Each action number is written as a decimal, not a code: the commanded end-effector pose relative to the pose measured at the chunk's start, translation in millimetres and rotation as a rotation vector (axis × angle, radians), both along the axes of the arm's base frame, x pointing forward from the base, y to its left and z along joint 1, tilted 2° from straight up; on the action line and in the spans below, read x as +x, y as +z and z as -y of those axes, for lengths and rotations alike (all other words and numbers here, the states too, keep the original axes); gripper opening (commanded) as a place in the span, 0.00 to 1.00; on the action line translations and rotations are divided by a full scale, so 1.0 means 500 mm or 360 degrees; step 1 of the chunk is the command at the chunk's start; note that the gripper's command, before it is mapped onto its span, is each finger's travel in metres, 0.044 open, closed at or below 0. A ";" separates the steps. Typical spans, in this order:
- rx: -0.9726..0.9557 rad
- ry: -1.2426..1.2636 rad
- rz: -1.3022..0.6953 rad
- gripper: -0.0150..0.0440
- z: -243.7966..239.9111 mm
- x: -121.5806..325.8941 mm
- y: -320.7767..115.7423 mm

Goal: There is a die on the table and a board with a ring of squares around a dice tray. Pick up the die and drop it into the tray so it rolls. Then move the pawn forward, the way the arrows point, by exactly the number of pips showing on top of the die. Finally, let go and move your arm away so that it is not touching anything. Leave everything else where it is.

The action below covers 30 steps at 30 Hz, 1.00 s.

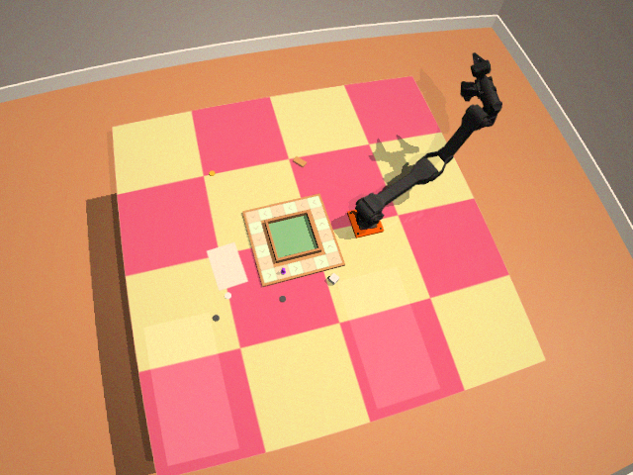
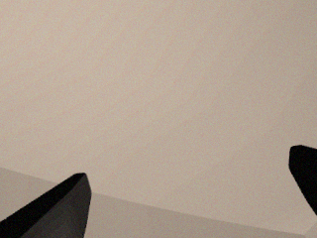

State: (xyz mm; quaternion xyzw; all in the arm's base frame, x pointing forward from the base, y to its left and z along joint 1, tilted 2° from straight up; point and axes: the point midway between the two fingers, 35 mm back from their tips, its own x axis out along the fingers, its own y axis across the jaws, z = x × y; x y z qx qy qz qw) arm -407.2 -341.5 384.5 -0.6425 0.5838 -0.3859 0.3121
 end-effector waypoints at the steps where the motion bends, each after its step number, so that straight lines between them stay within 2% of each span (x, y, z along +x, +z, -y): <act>1: -0.0003 -0.0001 -0.0007 0.89 0.000 0.001 0.002; 5: -0.0076 -0.0024 -0.0176 0.72 -0.006 0.030 0.054; 13: -0.0383 -0.0120 -0.0764 0.72 -0.047 0.162 0.238; 20: -0.0736 -0.0228 -0.1274 0.72 -0.119 0.322 0.391; 30: -0.1283 -0.0434 -0.1892 0.72 -0.263 0.555 0.528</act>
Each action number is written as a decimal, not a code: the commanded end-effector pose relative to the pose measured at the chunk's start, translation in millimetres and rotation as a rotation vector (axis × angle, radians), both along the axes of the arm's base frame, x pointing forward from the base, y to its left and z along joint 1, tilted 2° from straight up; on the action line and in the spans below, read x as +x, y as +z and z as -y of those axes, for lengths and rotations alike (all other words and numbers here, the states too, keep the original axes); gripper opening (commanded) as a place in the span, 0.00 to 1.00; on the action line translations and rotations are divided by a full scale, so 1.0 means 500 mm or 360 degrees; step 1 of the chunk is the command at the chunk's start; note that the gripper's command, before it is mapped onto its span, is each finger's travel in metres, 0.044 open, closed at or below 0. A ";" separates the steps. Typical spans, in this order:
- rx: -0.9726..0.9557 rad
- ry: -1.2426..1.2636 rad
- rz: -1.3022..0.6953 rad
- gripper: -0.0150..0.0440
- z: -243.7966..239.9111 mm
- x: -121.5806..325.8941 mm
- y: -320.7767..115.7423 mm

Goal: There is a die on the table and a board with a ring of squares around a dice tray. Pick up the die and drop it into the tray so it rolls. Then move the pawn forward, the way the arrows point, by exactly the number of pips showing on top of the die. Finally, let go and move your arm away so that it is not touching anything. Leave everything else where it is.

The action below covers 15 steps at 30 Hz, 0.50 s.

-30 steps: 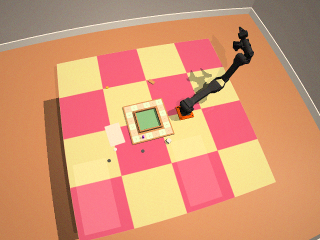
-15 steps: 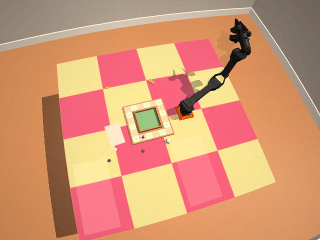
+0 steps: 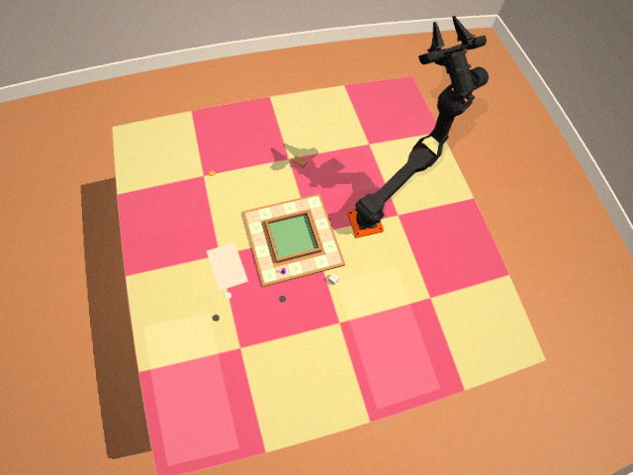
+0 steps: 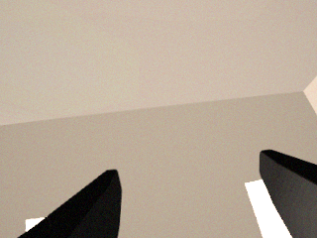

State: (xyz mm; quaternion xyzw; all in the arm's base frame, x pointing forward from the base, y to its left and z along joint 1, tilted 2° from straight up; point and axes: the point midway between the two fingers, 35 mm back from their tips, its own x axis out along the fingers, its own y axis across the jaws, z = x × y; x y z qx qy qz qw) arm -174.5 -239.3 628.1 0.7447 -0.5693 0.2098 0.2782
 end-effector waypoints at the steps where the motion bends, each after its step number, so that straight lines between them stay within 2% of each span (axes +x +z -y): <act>1: -0.0275 -0.0048 -0.0280 0.72 -0.075 0.114 0.049; 8: -0.0708 -0.0097 -0.0671 0.72 -0.200 0.287 0.084; 15: -0.1148 -0.0121 -0.1049 0.72 -0.331 0.459 0.065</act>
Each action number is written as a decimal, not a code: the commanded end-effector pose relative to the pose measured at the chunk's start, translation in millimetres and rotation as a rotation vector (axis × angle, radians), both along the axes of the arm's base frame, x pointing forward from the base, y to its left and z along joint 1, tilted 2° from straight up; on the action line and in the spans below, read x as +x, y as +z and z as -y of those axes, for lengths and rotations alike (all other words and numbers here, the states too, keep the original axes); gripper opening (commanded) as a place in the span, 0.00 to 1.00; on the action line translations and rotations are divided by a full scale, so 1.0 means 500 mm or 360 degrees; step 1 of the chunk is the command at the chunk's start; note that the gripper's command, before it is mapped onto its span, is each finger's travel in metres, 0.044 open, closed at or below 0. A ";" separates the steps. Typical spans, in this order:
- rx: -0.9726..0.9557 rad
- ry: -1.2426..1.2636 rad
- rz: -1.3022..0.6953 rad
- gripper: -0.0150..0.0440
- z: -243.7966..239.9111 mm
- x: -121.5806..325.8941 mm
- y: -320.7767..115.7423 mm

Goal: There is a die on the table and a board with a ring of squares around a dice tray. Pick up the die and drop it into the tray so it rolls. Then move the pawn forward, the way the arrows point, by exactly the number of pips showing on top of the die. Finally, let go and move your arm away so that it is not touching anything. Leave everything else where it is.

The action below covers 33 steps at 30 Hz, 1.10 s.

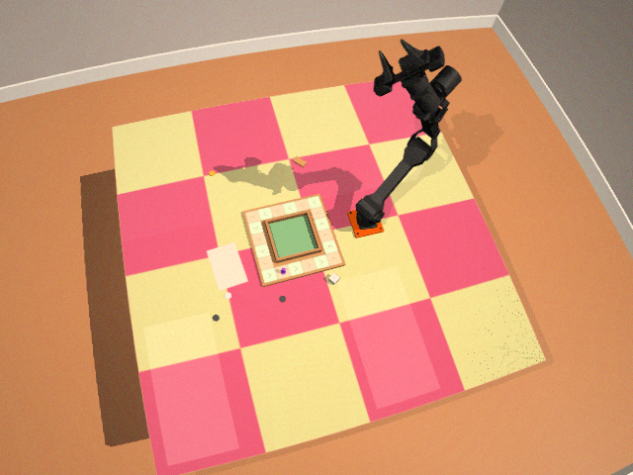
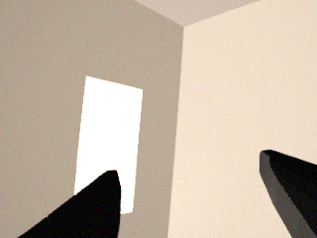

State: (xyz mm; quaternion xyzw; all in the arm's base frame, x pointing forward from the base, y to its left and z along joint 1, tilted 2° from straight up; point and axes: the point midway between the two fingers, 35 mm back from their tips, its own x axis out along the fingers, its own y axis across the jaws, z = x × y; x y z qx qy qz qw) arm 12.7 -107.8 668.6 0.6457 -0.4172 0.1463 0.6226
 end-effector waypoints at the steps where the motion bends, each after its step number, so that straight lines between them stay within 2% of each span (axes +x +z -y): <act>1: -0.0292 -0.0006 -0.0242 0.72 -0.087 0.107 -0.023; 7: -0.0571 0.0008 -0.0457 0.72 -0.170 0.202 -0.061; 16: -0.1204 0.0153 -0.0882 0.72 -0.363 0.378 -0.203; 25: -0.1897 0.0395 -0.1294 0.72 -0.536 0.487 -0.431; 33: -0.2541 0.0713 -0.1647 0.72 -0.641 0.504 -0.682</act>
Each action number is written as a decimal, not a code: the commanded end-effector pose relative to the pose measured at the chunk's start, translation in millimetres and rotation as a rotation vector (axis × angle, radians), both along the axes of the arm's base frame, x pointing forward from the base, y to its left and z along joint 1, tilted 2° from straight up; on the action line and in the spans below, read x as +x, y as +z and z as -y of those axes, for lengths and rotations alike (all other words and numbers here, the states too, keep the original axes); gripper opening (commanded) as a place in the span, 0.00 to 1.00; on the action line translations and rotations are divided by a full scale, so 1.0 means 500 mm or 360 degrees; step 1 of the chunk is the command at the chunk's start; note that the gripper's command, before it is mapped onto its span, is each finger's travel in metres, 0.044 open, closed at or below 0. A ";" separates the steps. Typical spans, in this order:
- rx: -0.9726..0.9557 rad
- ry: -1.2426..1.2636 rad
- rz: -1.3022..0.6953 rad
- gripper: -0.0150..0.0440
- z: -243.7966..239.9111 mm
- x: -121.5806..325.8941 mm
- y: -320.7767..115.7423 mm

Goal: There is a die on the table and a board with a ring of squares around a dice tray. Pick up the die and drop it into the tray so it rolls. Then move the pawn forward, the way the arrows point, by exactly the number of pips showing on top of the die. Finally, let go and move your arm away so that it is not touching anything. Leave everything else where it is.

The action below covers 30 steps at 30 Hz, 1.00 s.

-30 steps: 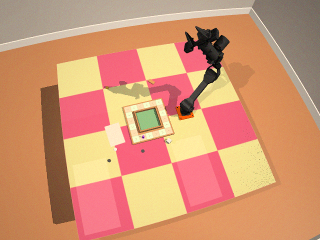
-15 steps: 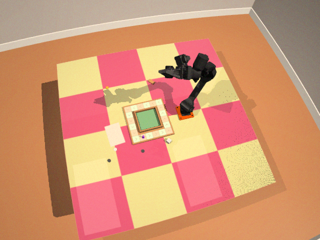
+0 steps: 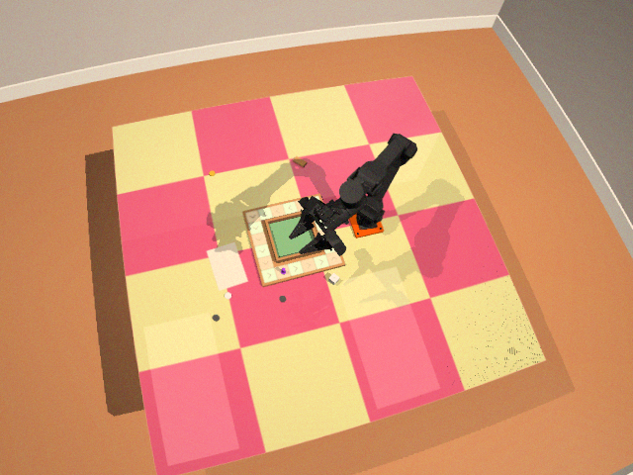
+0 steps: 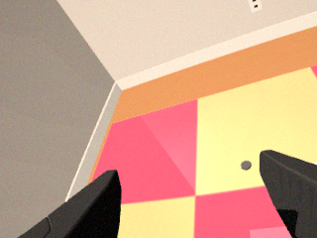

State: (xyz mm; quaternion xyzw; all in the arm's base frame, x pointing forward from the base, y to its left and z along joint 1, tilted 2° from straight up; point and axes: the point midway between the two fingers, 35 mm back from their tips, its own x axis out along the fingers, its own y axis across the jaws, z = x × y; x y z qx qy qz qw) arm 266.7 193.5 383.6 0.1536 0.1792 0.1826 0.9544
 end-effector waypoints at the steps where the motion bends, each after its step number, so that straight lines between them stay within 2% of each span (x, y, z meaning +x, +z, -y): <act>1: -0.0316 0.0179 -0.0271 0.72 -0.047 -0.008 -0.144; 8: -0.0801 0.0476 -0.0743 0.72 -0.072 -0.070 -0.367; 16: -0.1301 0.0816 -0.1338 0.72 -0.026 -0.198 -0.566; 19: -0.1377 0.0870 -0.1443 0.72 -0.013 -0.223 -0.591; 30: -0.1378 0.0870 -0.1443 0.72 -0.007 -0.218 -0.600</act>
